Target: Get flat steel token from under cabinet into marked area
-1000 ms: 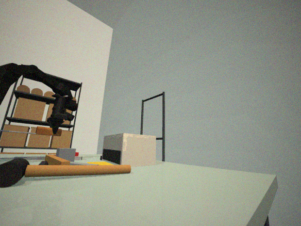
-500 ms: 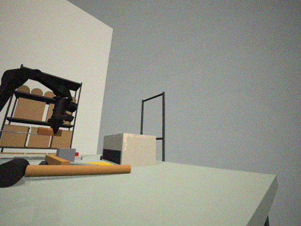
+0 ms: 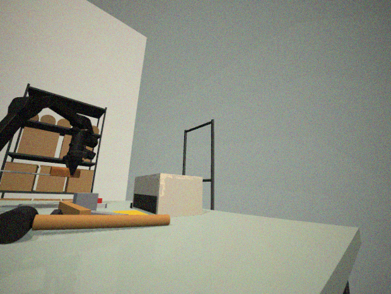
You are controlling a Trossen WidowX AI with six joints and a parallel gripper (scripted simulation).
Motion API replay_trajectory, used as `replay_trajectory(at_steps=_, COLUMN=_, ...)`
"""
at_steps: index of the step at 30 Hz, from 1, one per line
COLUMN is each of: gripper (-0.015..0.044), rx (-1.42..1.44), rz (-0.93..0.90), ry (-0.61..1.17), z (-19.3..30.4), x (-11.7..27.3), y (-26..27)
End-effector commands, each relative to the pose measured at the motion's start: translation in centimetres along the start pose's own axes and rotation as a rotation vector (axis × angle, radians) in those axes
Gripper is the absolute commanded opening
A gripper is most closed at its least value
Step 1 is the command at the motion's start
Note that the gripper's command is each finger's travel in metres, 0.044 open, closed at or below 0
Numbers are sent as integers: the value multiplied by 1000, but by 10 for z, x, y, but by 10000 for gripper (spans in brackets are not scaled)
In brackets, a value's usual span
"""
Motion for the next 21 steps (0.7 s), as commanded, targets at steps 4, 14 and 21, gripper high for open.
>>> replay_trajectory(at_steps=4, gripper=0, rx=-5, rz=-6, ry=-9, z=-6, x=5, y=13)
replay_trajectory(at_steps=14, gripper=0, rx=-5, rz=-7, ry=-9, z=-16, x=5, y=30)
replay_trajectory(at_steps=21, gripper=0, rx=-5, rz=-8, ry=-10, z=-21, x=6, y=40)
Point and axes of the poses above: the point midway between the two fingers, 35 mm back from their tips, its own x axis back along the fingers, its own y axis across the jaws, z = x × y, the point moved 7 cm from there along x, back along the fingers, and after that the axes turned 15 degrees about x, right-handed, at the moved point
